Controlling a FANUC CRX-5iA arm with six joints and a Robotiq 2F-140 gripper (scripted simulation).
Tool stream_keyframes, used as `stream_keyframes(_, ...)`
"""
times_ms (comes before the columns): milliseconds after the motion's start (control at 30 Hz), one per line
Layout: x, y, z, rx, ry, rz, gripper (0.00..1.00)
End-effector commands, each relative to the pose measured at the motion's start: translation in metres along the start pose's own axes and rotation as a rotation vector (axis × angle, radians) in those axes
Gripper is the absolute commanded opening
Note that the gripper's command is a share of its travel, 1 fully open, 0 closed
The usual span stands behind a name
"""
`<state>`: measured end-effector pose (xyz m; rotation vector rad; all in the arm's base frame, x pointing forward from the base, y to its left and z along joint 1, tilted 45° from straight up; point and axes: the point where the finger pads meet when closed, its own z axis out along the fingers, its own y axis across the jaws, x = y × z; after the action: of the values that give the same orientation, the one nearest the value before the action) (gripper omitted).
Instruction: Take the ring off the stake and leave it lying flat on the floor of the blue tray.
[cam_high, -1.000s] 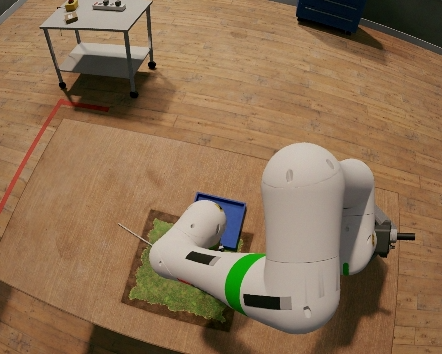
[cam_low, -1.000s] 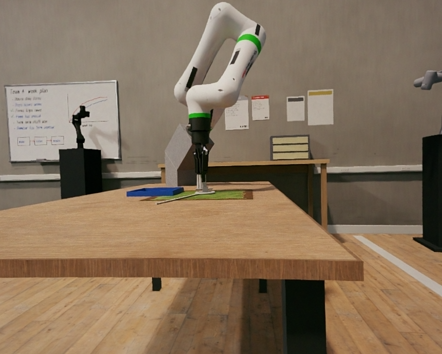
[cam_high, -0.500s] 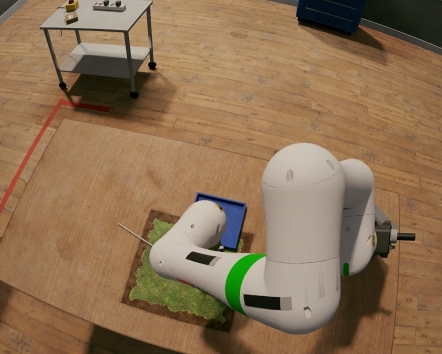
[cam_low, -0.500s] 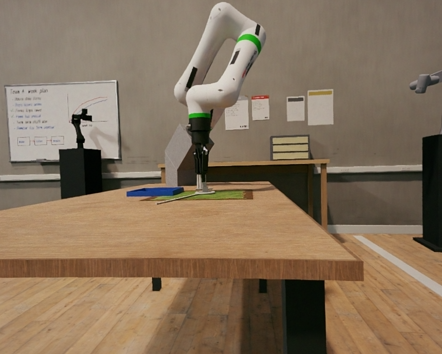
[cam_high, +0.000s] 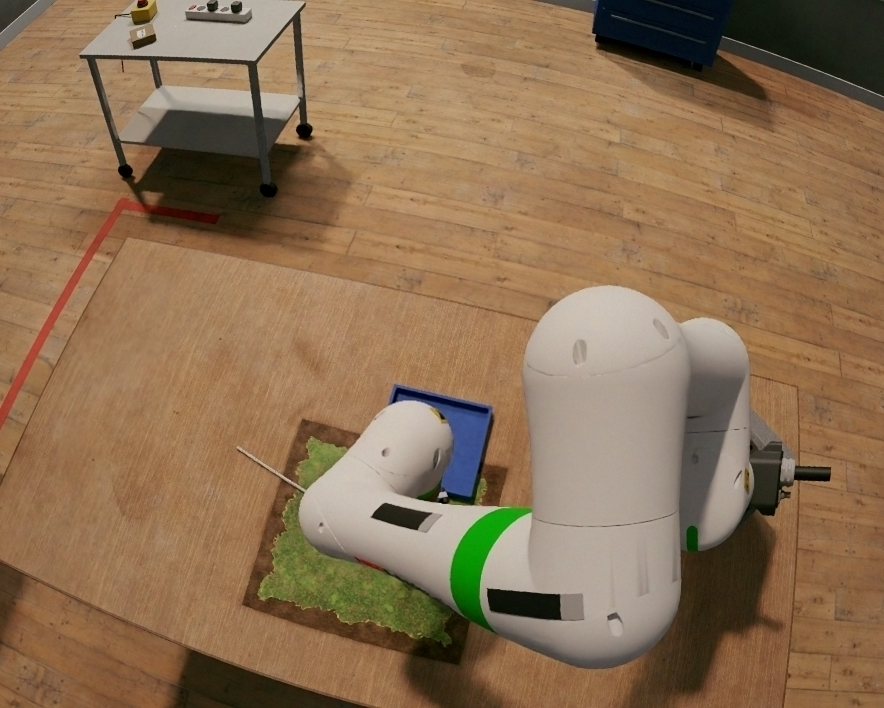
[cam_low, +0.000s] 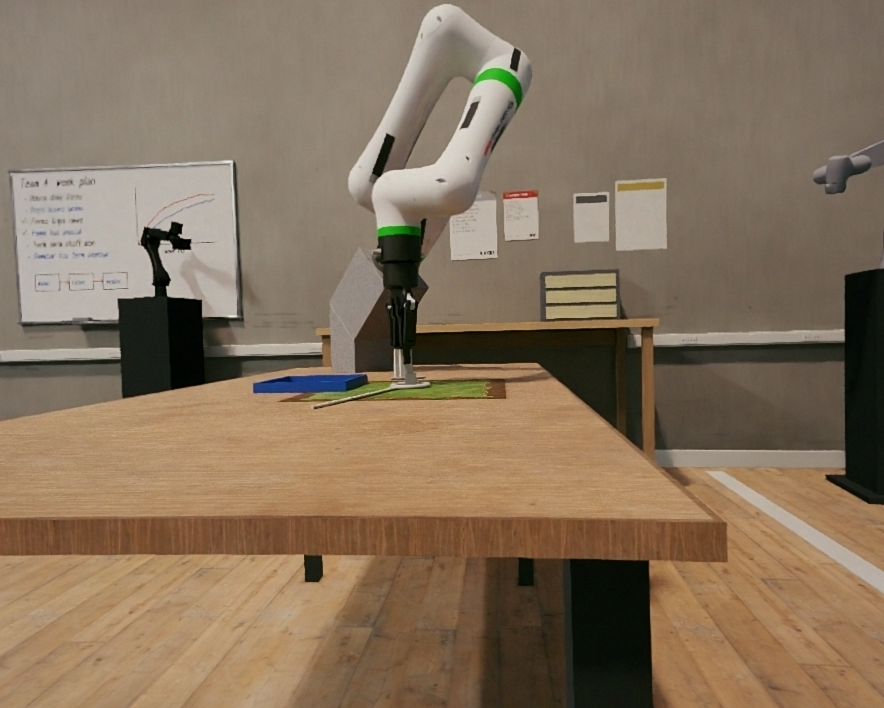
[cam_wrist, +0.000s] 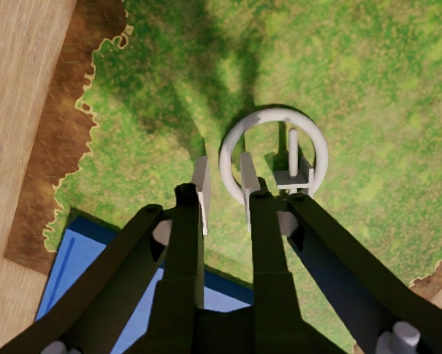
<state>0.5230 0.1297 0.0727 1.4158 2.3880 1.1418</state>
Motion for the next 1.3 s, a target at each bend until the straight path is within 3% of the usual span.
stream_keyframes(0, -0.0004, 0.0004, -0.0005, -0.001, -0.001, 0.0, 0.24)
stream_keyframes(1267, -0.0004, 0.0005, 0.0095, -0.001, -0.001, 0.0, 0.24)
